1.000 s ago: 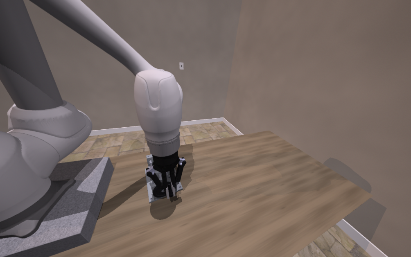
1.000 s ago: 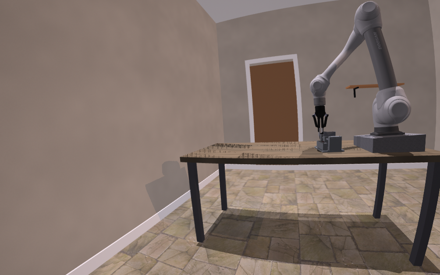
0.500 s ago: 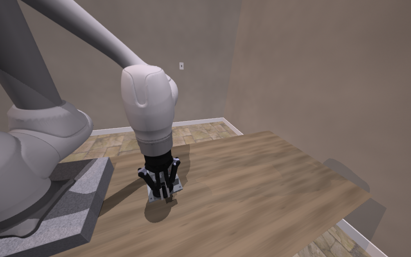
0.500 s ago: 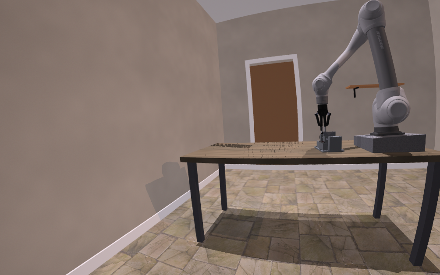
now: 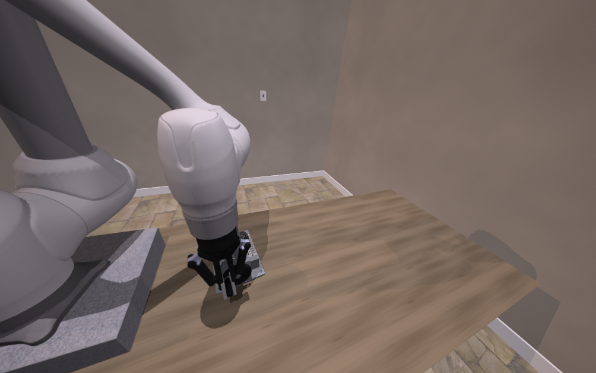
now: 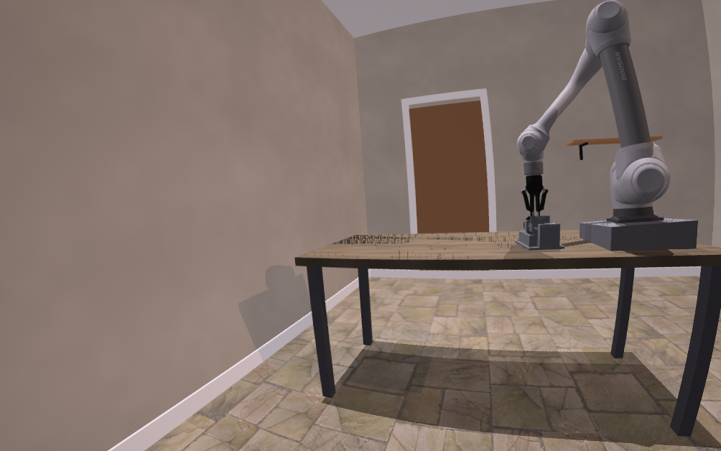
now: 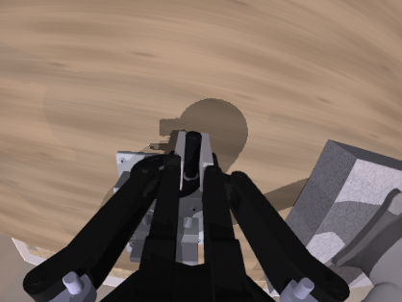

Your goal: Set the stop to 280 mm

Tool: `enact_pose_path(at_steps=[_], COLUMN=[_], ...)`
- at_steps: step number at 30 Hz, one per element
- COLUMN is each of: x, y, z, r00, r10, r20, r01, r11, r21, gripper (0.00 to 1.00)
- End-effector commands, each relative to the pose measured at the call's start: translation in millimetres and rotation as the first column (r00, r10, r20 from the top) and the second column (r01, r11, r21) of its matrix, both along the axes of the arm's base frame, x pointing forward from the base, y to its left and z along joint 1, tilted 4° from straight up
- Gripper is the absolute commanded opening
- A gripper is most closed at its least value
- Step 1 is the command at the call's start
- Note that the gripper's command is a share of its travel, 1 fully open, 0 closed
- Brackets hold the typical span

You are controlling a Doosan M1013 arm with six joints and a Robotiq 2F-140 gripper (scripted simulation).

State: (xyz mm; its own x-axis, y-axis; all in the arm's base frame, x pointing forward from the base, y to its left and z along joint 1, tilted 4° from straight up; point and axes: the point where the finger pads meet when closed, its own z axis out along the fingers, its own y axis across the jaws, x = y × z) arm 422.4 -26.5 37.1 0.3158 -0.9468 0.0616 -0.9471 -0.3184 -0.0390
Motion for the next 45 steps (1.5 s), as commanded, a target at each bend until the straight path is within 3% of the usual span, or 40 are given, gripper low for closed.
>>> enact_pose_path(at_steps=[1, 22, 45], x=[-1, 9, 34], y=[-1, 1, 9], z=[-7, -29, -34], r00=[1.000, 1.000, 1.000], r10=[-0.001, -0.001, -0.001], r20=[0.001, 0.001, 0.001], r01=[0.001, 0.001, 0.001], r11=[1.000, 1.000, 1.000], r21=[0.001, 0.001, 0.001], gripper=[0.04, 0.04, 0.04])
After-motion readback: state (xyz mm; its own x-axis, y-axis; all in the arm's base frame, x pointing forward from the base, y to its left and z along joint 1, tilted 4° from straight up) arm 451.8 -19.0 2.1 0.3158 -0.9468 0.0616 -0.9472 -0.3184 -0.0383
